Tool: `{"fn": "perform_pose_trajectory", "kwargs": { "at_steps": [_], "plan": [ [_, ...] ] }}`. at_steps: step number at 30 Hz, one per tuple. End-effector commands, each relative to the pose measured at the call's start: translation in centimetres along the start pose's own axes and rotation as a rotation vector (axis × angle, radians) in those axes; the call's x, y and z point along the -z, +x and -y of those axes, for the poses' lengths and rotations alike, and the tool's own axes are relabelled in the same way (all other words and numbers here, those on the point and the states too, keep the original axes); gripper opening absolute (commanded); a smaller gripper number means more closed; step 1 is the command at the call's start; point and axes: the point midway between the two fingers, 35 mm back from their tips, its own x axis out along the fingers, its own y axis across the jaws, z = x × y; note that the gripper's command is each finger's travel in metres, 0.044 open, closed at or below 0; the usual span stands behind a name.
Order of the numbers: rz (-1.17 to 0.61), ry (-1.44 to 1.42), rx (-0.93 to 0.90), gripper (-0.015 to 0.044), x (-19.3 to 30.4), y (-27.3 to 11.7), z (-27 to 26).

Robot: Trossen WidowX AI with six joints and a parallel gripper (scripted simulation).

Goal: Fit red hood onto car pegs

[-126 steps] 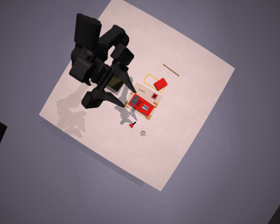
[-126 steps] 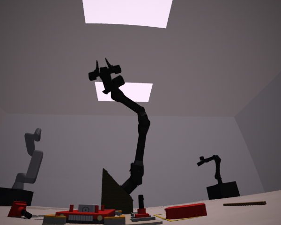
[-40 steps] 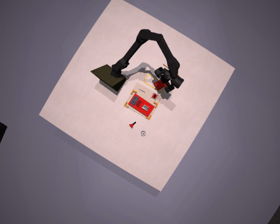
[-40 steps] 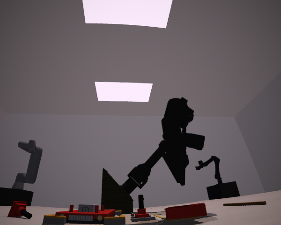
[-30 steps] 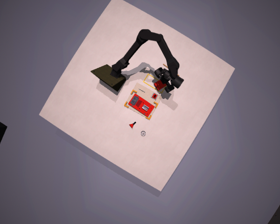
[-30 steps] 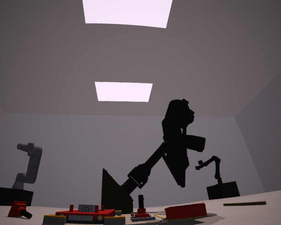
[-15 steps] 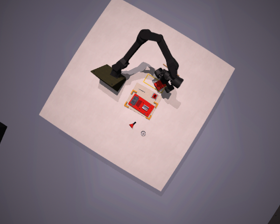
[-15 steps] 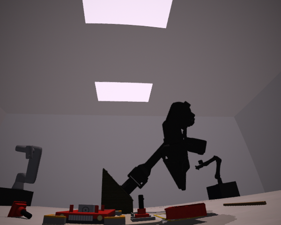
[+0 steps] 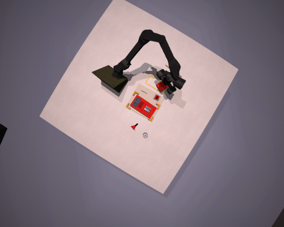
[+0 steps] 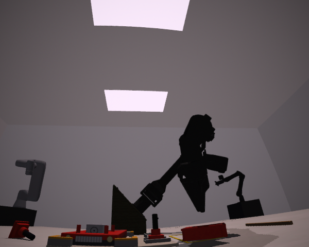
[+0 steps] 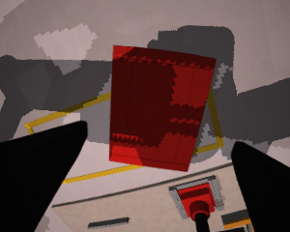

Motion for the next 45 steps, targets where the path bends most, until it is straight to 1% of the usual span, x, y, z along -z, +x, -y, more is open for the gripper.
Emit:
{"fn": "perform_pose_trajectory", "kwargs": {
  "at_steps": [1, 45],
  "plan": [
    [-0.006, 0.007, -0.002, 0.0440, 0.1, 0.4, -0.1],
    [-0.003, 0.007, -0.003, 0.0440, 0.0, 2.9, -0.4]
  ]
}}
